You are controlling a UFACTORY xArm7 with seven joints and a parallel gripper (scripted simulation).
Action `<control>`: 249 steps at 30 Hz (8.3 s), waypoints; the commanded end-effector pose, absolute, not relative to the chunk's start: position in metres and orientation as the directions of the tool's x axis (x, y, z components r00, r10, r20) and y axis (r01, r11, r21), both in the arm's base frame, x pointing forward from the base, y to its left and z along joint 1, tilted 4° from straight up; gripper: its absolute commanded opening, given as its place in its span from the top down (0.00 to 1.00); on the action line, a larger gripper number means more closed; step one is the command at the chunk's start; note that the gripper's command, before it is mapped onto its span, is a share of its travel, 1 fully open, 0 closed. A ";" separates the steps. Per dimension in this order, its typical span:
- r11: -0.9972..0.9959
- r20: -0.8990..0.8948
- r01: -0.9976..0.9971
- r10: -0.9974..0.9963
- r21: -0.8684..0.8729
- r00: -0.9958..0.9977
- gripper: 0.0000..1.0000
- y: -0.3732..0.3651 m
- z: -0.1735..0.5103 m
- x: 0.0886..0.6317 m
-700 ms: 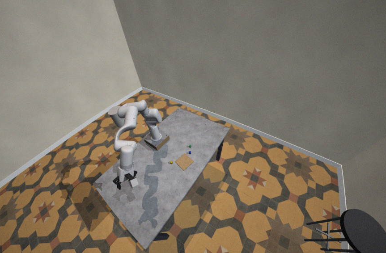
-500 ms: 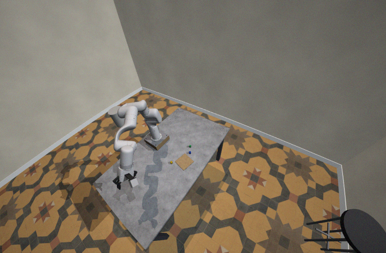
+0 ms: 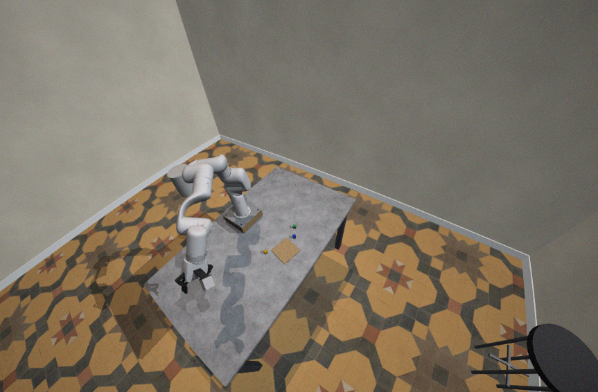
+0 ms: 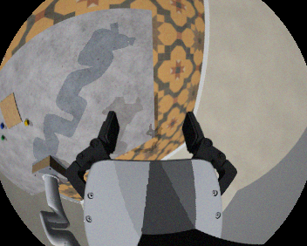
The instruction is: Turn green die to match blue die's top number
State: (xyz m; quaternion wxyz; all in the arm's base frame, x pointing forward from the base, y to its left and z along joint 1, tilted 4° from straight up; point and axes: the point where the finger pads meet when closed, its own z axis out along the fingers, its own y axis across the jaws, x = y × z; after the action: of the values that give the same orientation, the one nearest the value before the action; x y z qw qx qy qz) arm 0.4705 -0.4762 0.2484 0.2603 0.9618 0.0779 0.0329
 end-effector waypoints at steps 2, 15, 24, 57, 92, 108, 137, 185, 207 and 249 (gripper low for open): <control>-0.888 0.051 0.143 0.183 0.437 0.982 0.00 -0.426 0.227 0.483; -0.958 0.075 0.182 0.203 0.222 0.976 0.00 -0.281 0.165 0.484; -0.975 0.055 0.197 0.204 0.106 0.977 0.00 -0.191 0.128 0.461; -0.980 -0.041 0.189 0.192 -0.061 0.981 0.00 -0.061 0.072 0.381; -0.980 -0.041 0.189 0.192 -0.061 0.981 0.00 -0.054 -0.037 0.376; -0.980 -0.041 0.189 0.192 -0.061 0.981 0.00 -0.054 -0.037 0.376; -0.980 -0.041 0.189 0.192 -0.061 0.981 0.00 -0.053 -0.037 0.376; -0.980 -0.041 0.189 0.192 -0.061 0.981 0.00 0.162 -0.028 0.427; -0.980 -0.041 0.189 0.192 -0.061 0.981 0.00 0.162 -0.028 0.427; -0.980 -0.041 0.189 0.192 -0.061 0.981 0.00 0.220 -0.022 0.368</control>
State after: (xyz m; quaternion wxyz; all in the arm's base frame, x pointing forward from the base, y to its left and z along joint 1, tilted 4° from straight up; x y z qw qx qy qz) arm 0.3701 0.2154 -0.0245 -0.0285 0.9945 0.0972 -0.0260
